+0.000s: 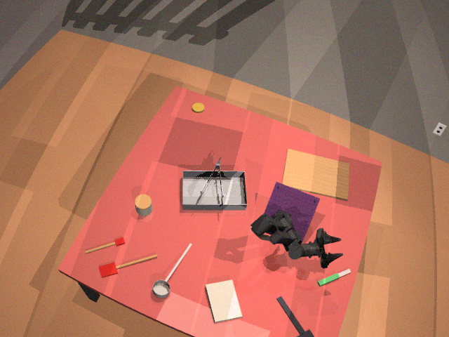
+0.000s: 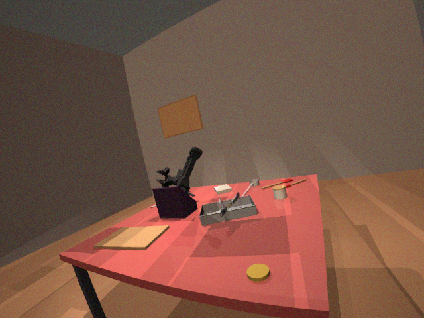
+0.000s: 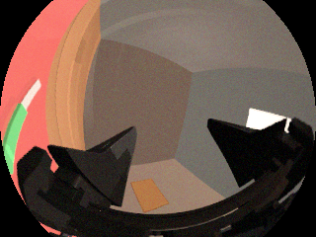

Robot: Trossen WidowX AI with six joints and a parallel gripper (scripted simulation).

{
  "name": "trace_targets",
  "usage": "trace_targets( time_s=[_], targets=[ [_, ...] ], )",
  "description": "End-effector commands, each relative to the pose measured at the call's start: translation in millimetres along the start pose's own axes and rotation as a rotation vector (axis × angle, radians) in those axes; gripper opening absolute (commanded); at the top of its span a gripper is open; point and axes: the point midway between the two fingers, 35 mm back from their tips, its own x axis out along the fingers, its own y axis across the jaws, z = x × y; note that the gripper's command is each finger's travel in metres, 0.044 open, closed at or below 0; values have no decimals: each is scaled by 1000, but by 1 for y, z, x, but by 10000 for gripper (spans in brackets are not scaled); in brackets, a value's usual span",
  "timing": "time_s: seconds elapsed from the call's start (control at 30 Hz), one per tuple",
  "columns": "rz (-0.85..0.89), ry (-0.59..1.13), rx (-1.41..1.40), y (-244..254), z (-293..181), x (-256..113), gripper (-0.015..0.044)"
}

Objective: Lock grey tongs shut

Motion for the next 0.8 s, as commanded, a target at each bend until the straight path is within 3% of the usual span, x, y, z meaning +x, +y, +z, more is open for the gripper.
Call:
trace_targets(
  time_s=[0.0,0.37,0.77],
  targets=[
    [0,0,0,0,0,0,426],
    [105,54,155,30,-23,-2,440],
    [305,241,480,90,-79,-26,440]
  ],
)
